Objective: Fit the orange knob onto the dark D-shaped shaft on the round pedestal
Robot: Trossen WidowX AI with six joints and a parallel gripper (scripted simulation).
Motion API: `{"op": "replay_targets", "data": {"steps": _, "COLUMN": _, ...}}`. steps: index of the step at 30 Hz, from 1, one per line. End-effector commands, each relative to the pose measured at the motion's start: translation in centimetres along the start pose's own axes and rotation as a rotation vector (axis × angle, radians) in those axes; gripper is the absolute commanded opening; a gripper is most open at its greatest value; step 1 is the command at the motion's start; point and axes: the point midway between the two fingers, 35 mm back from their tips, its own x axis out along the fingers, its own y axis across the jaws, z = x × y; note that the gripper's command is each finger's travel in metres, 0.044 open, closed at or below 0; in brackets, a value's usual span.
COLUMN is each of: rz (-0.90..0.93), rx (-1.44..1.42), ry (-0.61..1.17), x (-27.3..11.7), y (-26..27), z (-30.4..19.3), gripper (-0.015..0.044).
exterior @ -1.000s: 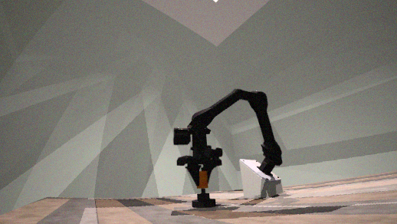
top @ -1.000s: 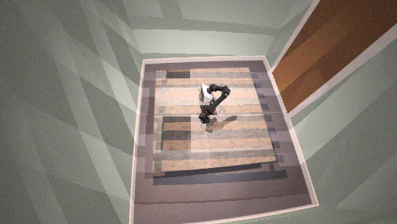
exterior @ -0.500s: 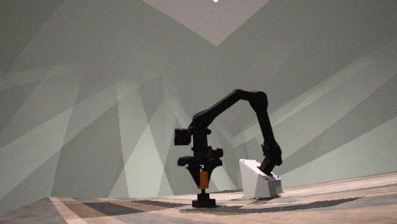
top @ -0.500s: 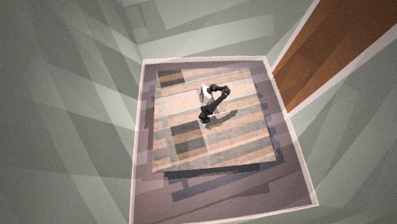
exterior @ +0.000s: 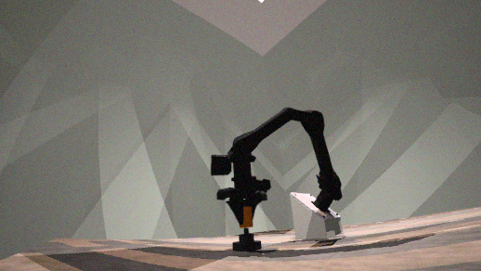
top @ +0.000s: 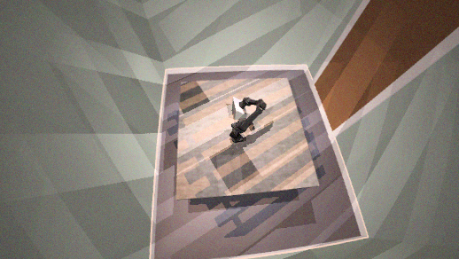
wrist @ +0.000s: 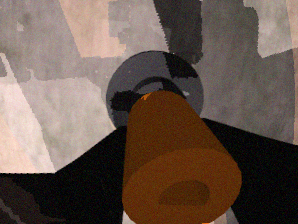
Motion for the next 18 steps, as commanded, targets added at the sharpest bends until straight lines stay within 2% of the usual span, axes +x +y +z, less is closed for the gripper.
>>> {"op": "replay_targets", "data": {"steps": 1, "rz": -0.005, "rx": -0.076, "ry": 0.007, "x": -0.33, "y": -0.37, "z": -0.16, "gripper": 0.0000}}
{"op": "replay_targets", "data": {"steps": 18, "rz": -0.005, "rx": -0.076, "ry": 0.007, "x": -0.10, "y": 0.03, "z": -0.19, "gripper": 0.0000}}
